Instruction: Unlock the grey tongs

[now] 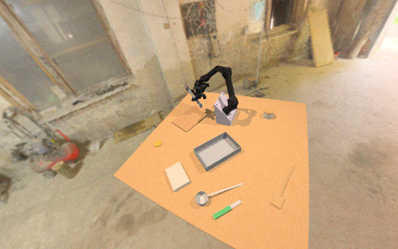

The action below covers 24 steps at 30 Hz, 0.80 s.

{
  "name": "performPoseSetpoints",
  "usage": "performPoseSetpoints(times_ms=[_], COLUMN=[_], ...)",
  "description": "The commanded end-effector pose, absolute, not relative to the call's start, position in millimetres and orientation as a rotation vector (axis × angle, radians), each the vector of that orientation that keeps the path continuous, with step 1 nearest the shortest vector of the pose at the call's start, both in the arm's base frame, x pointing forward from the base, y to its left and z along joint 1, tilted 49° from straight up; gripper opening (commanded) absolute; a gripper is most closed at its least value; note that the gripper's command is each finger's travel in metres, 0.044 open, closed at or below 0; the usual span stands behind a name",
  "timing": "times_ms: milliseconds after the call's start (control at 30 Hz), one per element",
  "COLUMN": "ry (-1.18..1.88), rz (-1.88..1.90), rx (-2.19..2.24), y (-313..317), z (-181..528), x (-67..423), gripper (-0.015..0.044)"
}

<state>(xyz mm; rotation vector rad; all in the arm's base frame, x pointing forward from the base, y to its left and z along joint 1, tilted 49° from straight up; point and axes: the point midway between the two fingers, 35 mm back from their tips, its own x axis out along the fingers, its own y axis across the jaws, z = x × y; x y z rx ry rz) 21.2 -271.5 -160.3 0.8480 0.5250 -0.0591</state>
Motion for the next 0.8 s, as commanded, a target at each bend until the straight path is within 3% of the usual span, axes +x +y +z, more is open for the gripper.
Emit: performPoseSetpoints(times_ms=[0,767], ry=[0.527,1.165], rz=[-0.055,0.316], rx=[0.84,0.91], y=[-274,-254], z=[-159,-183], x=[22,49], gripper=[-0.015,-0.015])
